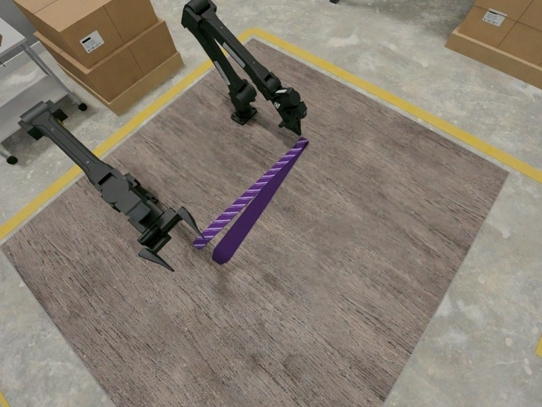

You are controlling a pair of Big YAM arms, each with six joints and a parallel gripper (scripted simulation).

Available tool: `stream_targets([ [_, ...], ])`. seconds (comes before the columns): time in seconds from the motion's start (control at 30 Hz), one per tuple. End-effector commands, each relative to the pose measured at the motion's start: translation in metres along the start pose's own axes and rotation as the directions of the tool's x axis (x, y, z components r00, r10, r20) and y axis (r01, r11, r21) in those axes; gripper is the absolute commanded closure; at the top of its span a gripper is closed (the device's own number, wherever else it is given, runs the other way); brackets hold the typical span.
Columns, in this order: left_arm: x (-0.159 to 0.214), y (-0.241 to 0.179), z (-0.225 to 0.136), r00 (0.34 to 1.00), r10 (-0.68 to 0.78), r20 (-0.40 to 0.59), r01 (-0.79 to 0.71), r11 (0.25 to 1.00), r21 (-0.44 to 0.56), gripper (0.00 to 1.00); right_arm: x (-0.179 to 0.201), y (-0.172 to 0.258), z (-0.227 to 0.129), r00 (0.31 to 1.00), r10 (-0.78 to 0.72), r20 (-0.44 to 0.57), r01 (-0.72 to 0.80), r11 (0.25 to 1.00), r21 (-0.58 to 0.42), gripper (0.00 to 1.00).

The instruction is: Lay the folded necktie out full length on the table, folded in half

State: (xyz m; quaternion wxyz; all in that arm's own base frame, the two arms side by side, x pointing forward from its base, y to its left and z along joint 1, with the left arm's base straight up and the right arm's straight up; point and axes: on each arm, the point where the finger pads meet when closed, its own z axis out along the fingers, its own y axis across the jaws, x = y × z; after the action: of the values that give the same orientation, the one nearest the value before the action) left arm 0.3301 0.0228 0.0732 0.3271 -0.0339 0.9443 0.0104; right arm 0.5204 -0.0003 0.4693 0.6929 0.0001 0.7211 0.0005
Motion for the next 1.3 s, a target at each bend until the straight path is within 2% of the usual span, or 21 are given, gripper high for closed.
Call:
stream_targets([
  [0.0,-0.0171,-0.0006,0.0042,1.0,0.004,0.031,-0.004,1.0,0.0,0.96,-0.0121,0.0,-0.0002,1.0,0.0,0.019,0.0,1.0,0.0,0.0],
  [1.27,-0.0177,-0.001,0.0109,1.0,0.004,0.031,-0.004,1.0,0.0,0.96,-0.0121,0.0,-0.0002,1.0,0.0,0.019,0.0,1.0,0.0,0.0],
])
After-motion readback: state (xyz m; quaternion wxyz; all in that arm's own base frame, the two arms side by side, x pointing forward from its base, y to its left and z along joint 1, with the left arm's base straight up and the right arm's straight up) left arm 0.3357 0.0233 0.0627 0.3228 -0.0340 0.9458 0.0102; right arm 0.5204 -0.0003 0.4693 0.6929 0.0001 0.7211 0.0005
